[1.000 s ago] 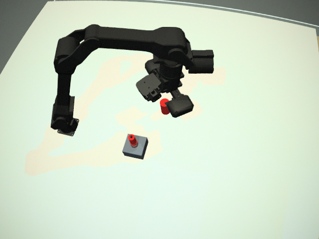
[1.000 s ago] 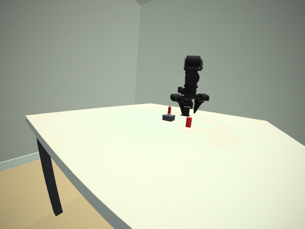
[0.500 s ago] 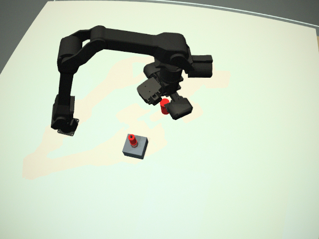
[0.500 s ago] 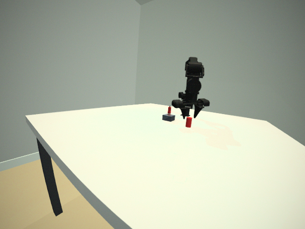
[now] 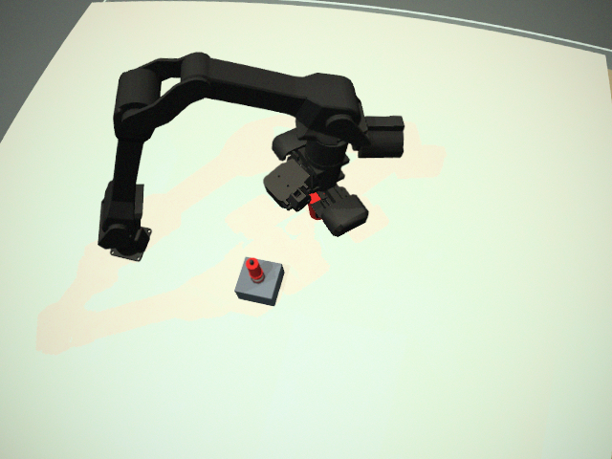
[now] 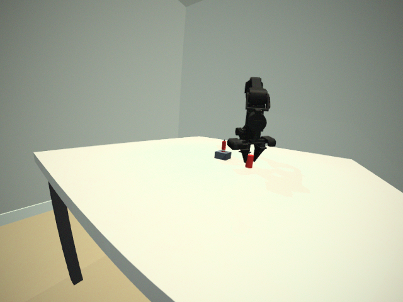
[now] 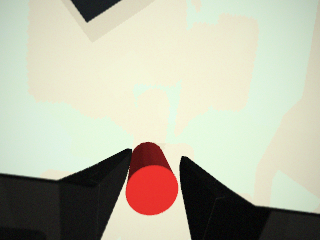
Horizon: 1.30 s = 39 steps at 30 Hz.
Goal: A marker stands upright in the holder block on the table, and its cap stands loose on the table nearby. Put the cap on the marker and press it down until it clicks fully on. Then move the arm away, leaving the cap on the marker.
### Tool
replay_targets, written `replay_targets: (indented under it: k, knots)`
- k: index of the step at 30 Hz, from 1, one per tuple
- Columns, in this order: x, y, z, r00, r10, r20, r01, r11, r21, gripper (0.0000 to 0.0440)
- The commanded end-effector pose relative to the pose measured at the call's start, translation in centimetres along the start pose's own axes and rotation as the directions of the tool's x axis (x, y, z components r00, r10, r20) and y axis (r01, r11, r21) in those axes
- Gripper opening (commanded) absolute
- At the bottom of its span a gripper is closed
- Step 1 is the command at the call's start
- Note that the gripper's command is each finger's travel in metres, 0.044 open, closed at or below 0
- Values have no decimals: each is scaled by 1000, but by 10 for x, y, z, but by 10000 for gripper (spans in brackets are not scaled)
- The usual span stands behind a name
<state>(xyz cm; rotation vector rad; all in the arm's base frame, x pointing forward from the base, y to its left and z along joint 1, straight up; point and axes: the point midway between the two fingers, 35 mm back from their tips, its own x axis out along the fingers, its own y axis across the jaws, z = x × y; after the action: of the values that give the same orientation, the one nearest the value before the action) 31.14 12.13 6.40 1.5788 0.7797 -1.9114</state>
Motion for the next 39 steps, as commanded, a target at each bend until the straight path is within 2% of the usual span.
replay_targets:
  k: [1, 2, 3, 17, 28, 39]
  knots:
    - [-4, 1, 2, 1000, 20, -7, -20, 1000, -11, 111]
    - [-6, 1, 2, 1000, 23, -8, -23, 1000, -14, 85]
    - [-9, 2, 3, 1000, 28, -14, -28, 1000, -12, 78]
    - [-61, 18, 19, 993, 82, -82, -81, 997, 13, 72]
    - [-87, 33, 60, 995, 57, -86, -52, 997, 64, 59]
    - [-96, 48, 111, 997, 26, -74, -16, 990, 140, 36]
